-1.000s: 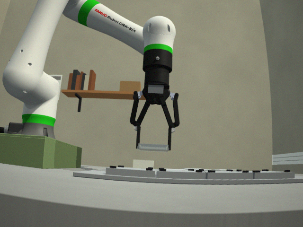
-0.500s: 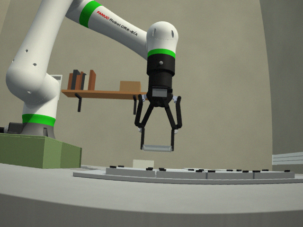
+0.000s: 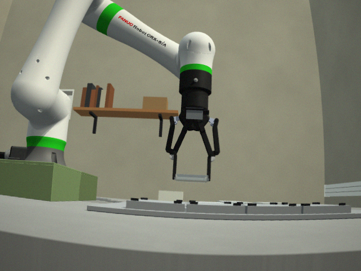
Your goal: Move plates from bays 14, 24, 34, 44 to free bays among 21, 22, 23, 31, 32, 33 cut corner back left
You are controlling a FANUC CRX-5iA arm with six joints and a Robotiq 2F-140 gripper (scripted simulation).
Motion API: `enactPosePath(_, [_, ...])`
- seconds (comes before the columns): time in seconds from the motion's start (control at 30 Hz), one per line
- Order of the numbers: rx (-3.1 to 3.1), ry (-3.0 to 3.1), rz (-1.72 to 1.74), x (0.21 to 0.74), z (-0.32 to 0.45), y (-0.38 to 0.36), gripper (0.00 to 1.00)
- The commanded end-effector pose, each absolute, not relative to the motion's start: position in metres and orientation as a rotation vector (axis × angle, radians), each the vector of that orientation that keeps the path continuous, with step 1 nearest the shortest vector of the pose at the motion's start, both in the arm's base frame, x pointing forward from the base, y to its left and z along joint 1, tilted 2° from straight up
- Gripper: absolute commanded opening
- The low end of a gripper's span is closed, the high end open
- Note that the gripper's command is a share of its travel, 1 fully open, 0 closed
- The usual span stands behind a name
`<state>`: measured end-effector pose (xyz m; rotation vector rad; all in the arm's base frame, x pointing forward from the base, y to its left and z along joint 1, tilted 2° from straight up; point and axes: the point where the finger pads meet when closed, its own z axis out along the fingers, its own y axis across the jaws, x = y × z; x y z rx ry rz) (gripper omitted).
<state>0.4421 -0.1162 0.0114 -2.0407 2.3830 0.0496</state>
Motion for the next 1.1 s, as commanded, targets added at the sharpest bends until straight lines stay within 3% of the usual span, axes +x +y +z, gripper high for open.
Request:
enactPosePath(0.0, [-2.040,2.382,0.047,0.447,0.012,-0.109,0.10])
enactPosePath(1.07, [-2.040,2.382,0.047,0.481,0.013,-0.042,0.10])
